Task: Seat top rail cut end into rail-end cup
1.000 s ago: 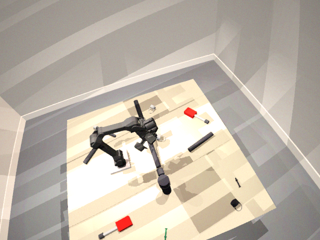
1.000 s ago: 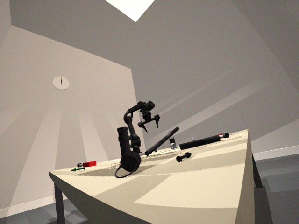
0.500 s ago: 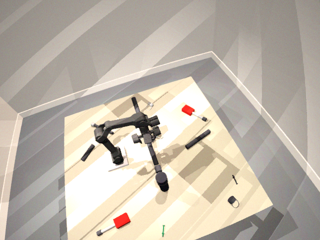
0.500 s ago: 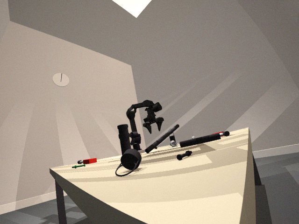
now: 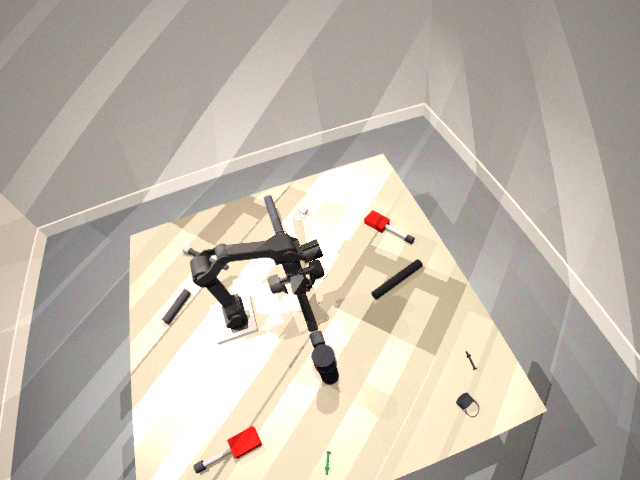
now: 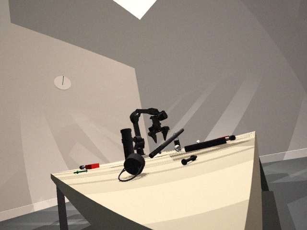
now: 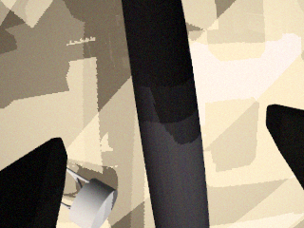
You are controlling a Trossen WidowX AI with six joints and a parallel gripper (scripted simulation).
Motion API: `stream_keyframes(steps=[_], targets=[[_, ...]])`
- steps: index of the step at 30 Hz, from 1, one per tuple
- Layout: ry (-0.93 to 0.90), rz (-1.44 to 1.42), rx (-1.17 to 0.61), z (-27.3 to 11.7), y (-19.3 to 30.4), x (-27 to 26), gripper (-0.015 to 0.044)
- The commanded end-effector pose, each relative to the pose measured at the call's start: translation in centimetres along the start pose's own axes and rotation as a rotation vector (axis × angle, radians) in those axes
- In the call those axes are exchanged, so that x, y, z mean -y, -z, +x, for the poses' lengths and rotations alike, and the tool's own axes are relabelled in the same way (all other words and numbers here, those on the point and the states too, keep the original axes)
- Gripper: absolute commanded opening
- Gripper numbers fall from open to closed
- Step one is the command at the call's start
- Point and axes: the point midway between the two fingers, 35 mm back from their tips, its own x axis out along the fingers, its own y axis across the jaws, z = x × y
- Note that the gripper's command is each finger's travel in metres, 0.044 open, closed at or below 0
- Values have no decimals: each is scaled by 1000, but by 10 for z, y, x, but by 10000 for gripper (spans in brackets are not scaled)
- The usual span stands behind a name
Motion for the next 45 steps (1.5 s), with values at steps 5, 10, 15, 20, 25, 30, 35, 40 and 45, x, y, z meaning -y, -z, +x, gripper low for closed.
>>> stream_keyframes(steps=[5, 10, 15, 20, 25, 30, 35, 40, 45], targets=[[12, 4, -4, 12, 1, 2, 440], [12, 4, -4, 20, 1, 2, 440], [12, 3, -4, 28, 1, 1, 440], [12, 3, -4, 37, 1, 1, 440], [12, 3, -4, 45, 1, 1, 440], [12, 4, -4, 53, 1, 2, 440], [12, 4, -4, 61, 1, 3, 440], [12, 4, -4, 68, 1, 4, 440], [12, 4, -4, 69, 1, 3, 361]])
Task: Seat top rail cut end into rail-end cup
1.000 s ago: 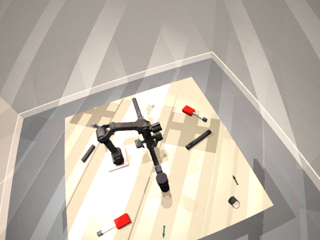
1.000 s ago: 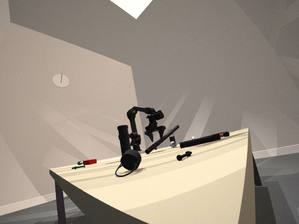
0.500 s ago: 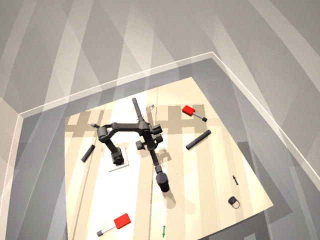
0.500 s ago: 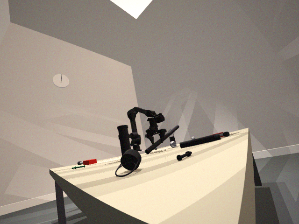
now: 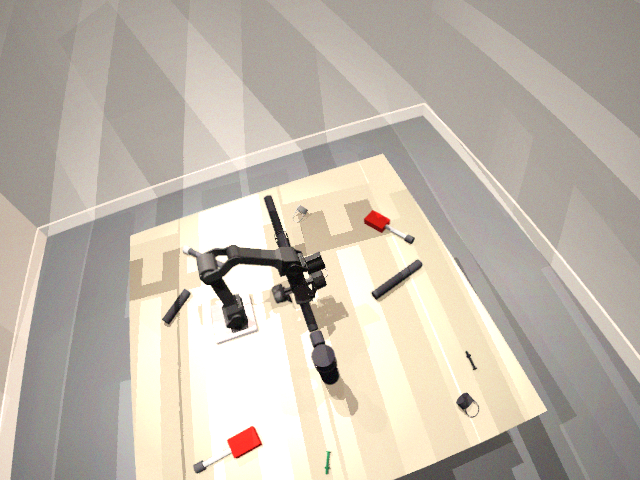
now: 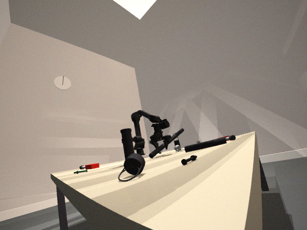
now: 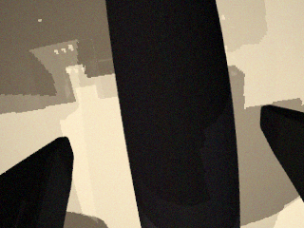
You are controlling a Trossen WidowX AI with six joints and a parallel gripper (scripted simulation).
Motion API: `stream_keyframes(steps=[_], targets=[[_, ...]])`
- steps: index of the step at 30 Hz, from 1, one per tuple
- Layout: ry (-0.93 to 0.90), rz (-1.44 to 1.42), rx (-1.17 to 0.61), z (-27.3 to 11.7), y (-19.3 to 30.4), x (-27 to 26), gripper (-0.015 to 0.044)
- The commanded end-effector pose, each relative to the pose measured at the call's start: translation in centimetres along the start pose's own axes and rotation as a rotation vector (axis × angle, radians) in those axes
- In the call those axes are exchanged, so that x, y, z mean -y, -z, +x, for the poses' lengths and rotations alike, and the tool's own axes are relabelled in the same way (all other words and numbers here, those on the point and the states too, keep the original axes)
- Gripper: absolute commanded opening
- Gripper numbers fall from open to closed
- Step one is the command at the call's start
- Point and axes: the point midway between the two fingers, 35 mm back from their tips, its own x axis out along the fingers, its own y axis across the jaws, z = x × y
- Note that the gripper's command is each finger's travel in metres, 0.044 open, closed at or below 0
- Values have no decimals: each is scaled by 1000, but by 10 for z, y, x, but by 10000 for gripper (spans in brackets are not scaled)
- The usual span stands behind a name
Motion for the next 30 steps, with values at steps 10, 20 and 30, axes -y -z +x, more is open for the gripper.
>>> stream_keyframes(steps=[10, 20, 30], targets=[[6, 3, -4, 3, 1, 2, 138], [6, 3, 0, -4, -1, 2, 0], [10, 0, 173, -42, -23, -1, 0]])
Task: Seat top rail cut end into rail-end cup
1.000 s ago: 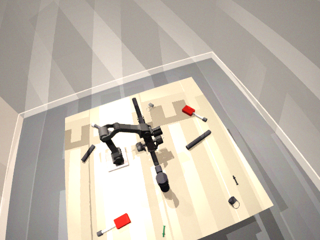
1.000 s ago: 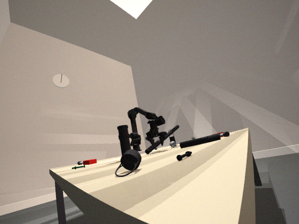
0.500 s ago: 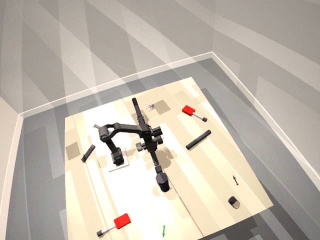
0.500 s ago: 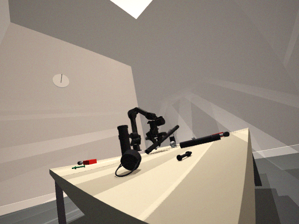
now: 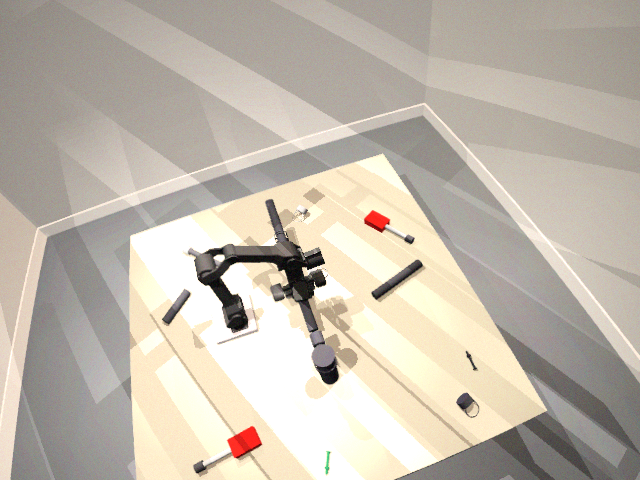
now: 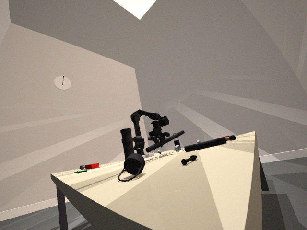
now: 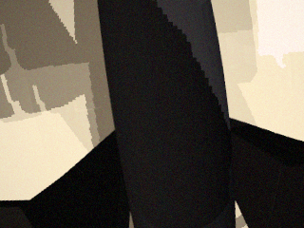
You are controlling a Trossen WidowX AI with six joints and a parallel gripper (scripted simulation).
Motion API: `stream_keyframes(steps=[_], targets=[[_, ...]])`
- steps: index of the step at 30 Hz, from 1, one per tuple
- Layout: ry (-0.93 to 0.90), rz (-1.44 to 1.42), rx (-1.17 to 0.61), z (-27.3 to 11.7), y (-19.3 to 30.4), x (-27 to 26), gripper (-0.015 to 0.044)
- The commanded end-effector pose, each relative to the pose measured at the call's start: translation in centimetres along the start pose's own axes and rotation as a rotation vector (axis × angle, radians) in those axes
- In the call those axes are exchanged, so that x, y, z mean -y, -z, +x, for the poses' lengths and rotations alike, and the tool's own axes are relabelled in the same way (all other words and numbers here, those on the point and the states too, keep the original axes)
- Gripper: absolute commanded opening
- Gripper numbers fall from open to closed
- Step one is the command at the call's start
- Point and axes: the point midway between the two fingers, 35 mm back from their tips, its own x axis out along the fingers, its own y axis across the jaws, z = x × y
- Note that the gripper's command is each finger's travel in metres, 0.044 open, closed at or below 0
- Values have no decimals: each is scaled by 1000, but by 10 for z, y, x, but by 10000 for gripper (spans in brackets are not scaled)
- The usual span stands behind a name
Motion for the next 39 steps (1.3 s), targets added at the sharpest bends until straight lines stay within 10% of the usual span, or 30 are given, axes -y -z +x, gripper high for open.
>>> stream_keyframes(steps=[1, 39], targets=[[-13, 4, 80, -20, -13, -2, 0], [-9, 2, 183, -50, -33, -1, 0]])
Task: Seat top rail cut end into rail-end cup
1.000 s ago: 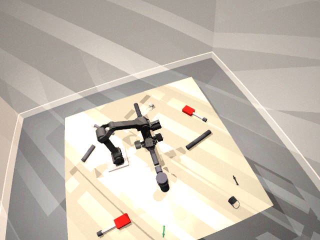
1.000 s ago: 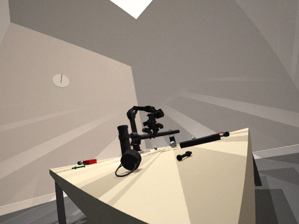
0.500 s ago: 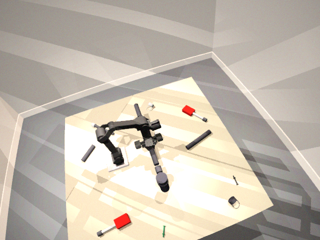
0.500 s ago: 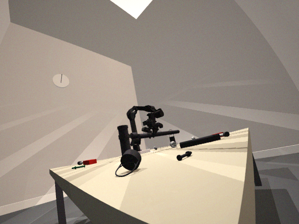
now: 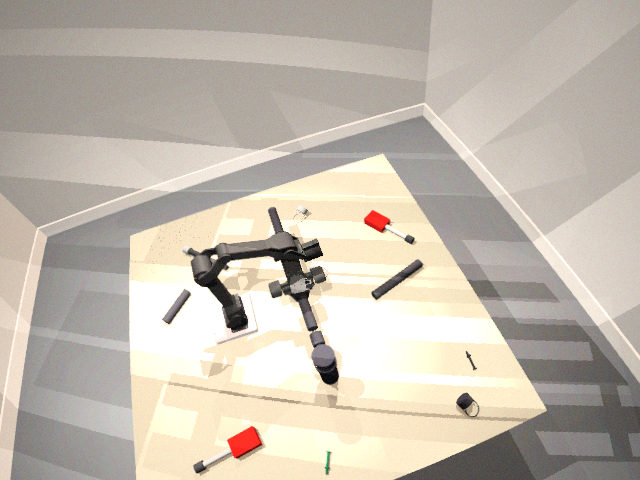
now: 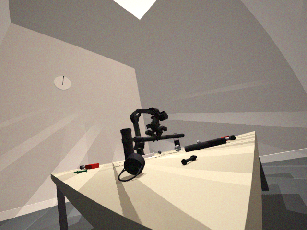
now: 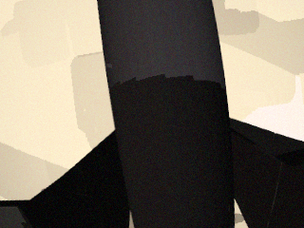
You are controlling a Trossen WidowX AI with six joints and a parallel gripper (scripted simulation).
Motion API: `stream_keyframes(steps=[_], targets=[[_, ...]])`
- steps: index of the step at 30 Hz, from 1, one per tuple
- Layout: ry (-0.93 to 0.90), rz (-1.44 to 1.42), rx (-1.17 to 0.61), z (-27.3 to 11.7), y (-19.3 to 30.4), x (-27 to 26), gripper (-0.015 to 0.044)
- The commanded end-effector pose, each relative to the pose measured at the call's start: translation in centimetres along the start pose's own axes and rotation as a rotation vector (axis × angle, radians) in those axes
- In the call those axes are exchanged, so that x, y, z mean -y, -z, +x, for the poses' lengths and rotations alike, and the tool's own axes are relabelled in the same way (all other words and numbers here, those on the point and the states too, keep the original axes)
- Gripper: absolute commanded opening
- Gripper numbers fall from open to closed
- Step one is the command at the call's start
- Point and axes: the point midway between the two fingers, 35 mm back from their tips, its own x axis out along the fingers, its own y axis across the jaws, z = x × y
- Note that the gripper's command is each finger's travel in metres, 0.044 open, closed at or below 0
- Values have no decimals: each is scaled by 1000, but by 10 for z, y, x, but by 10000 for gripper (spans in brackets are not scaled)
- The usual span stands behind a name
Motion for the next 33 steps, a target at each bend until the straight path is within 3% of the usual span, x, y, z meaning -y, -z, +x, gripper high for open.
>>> stream_keyframes(steps=[1, 33], targets=[[-7, -1, 7, -3, -4, -2, 0], [0, -2, 0, 4, -23, -1, 0]])
